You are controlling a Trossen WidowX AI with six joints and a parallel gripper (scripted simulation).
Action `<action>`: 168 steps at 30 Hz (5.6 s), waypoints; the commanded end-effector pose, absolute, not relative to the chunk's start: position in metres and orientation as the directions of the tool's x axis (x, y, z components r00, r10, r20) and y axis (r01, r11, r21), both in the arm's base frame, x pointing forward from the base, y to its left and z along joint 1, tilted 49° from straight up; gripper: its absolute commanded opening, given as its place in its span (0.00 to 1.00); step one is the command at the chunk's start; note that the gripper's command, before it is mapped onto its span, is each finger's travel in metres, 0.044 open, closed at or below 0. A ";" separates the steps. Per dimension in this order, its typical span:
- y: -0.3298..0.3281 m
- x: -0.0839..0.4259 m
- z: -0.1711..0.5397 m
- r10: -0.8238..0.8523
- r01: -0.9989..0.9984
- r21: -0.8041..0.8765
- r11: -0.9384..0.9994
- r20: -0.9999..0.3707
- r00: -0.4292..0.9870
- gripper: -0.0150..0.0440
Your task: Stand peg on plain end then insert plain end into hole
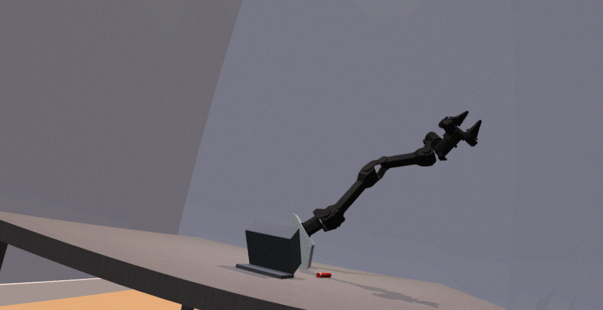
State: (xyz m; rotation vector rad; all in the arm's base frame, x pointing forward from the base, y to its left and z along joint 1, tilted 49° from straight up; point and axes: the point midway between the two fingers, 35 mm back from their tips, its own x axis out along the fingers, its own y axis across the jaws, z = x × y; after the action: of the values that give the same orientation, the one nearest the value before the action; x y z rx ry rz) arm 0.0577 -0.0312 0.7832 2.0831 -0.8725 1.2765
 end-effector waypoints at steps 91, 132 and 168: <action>0.065 0.397 0.132 0.569 0.222 0.670 0.708 -0.728 0.383 1.00; 0.076 0.322 0.037 0.743 0.447 0.694 0.564 -0.663 0.091 1.00; 0.108 0.324 0.012 0.749 0.449 0.699 0.557 -0.656 0.092 0.60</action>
State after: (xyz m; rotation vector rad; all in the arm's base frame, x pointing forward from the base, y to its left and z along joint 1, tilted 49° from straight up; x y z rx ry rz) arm 0.3243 0.1071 0.0115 1.0501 1.5423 0.2963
